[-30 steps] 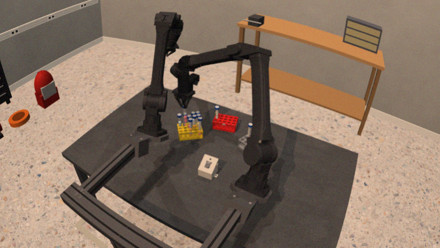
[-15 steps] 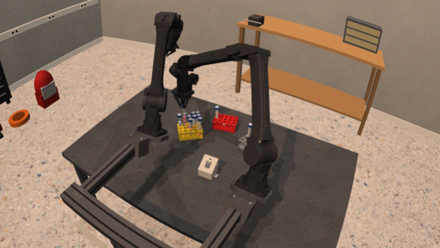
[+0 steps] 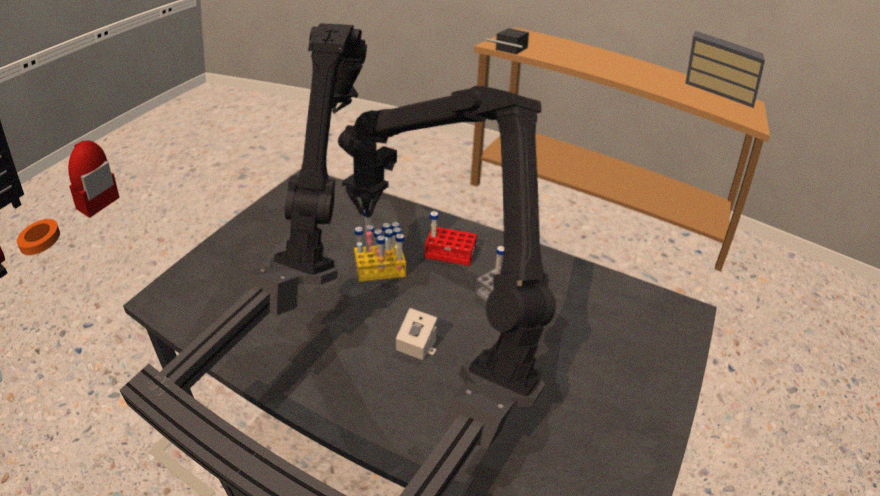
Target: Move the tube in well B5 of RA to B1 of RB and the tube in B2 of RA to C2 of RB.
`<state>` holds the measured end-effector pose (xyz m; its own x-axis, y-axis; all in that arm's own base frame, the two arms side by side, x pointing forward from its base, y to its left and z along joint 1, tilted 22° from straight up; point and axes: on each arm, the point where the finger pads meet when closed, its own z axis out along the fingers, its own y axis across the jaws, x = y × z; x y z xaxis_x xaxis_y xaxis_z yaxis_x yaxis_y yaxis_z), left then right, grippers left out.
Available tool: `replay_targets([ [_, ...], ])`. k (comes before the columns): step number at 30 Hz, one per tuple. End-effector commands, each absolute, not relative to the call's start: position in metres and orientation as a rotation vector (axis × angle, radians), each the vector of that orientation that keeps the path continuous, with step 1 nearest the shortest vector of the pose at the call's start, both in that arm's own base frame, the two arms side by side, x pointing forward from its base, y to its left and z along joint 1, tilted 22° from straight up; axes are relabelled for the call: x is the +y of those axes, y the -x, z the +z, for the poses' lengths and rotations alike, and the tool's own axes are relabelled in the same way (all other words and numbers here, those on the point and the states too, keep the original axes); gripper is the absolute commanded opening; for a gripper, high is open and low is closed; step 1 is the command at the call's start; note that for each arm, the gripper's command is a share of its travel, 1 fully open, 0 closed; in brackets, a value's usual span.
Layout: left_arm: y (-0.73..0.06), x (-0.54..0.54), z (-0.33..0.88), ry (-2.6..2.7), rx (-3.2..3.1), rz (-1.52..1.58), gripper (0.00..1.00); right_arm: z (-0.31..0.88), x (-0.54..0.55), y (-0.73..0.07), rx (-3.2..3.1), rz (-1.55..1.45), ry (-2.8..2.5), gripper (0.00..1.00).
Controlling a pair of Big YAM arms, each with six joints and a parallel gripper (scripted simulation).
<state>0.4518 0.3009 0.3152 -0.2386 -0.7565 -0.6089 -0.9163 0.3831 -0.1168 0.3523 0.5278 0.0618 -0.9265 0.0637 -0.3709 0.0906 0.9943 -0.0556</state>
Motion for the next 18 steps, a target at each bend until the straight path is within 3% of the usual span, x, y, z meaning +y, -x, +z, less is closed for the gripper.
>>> replay_targets([
  [1, -0.456, 0.304, 0.335, 1.418, 2.022, 0.345, 0.30, 0.069, 0.543, -0.359, 2.744, -0.046, -0.126, 0.00],
  [18, -0.456, 0.304, 0.335, 1.418, 2.022, 0.345, 0.30, 0.062, 0.525, -0.361, 2.750, -0.070, -0.128, 0.00],
])
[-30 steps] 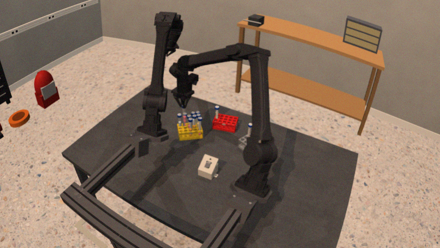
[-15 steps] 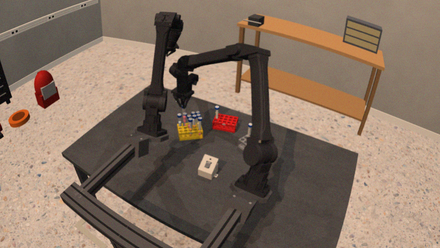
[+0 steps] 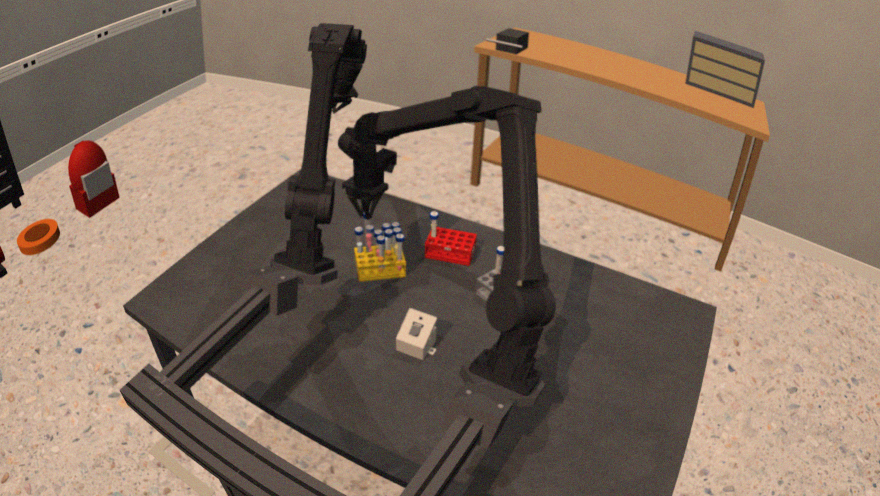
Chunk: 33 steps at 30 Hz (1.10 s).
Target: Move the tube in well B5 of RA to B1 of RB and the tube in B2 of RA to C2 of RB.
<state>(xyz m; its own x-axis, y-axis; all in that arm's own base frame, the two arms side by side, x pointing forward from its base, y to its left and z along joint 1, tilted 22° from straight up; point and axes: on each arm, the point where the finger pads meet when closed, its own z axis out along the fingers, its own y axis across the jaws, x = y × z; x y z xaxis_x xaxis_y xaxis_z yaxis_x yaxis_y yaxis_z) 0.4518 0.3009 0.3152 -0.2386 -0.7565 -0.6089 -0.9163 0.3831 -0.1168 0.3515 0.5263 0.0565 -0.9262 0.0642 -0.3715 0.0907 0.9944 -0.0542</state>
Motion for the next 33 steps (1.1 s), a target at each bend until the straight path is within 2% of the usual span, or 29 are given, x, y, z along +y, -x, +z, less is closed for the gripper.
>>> replay_targets([
  [1, -0.456, 0.304, 0.335, 1.418, 2.022, 0.345, 0.30, 0.060, 0.524, -0.361, 2.751, -0.074, -0.127, 0.00],
  [33, -0.456, 0.304, 0.335, 1.418, 2.022, 0.345, 0.30, 0.043, 0.524, -0.364, 2.757, -0.090, -0.117, 0.00],
])
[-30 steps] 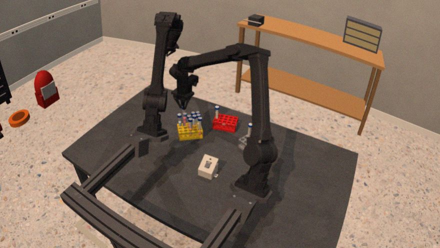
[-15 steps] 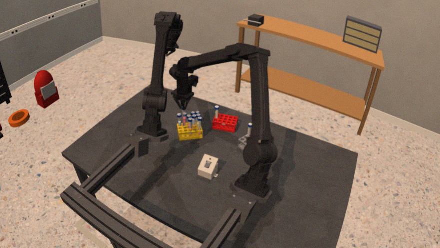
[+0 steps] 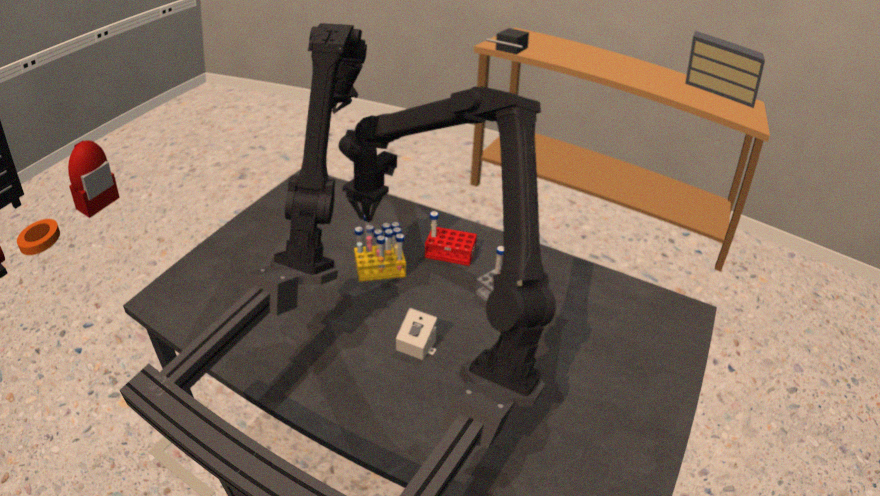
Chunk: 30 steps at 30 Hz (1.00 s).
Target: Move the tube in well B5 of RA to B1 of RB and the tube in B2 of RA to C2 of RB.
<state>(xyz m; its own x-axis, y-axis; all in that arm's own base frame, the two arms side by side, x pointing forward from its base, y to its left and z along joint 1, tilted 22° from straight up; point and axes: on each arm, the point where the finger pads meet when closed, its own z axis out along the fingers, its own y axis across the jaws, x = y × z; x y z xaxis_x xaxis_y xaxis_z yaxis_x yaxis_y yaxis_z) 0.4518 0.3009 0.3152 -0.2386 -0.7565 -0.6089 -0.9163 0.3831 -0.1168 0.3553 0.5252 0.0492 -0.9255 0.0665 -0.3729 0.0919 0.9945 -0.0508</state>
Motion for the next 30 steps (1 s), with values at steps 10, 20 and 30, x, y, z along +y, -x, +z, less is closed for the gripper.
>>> replay_targets([
  [10, -0.456, 0.304, 0.335, 1.418, 2.022, 0.345, 0.30, 0.036, 0.522, -0.364, 2.761, -0.100, -0.116, 0.00],
  [20, -0.456, 0.304, 0.335, 1.418, 2.022, 0.345, 0.30, 0.034, 0.521, -0.365, 2.761, -0.100, -0.116, 0.00],
  [30, -0.456, 0.304, 0.335, 1.418, 2.022, 0.345, 0.30, 0.038, 0.524, -0.368, 2.754, -0.080, -0.120, 0.00],
])
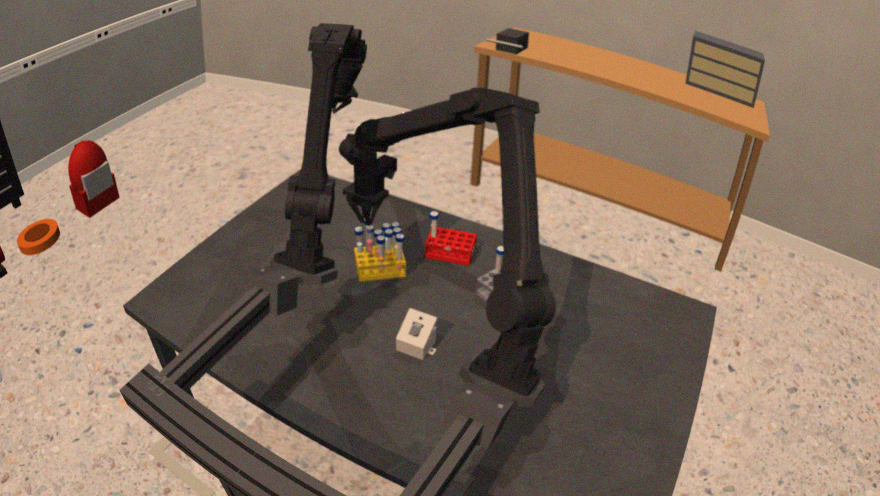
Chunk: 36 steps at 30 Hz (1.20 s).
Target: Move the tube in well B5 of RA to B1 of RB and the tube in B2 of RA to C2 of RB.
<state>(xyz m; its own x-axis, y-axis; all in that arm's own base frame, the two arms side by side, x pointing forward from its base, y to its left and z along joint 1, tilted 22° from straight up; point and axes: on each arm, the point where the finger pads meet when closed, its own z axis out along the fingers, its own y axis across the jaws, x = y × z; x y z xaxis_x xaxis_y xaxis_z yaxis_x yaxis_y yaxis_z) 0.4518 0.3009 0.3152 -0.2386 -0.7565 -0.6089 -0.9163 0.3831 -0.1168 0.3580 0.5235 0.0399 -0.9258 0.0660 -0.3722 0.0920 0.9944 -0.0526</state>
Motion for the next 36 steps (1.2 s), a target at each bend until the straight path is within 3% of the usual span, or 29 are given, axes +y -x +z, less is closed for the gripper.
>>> replay_targets([
  [1, -0.456, 0.304, 0.335, 1.418, 2.022, 0.345, 0.30, 0.039, 0.526, -0.368, 2.753, -0.078, -0.118, 0.00],
  [36, -0.456, 0.304, 0.335, 1.418, 2.022, 0.345, 0.30, 0.048, 0.534, -0.366, 2.745, -0.052, -0.117, 0.00],
])
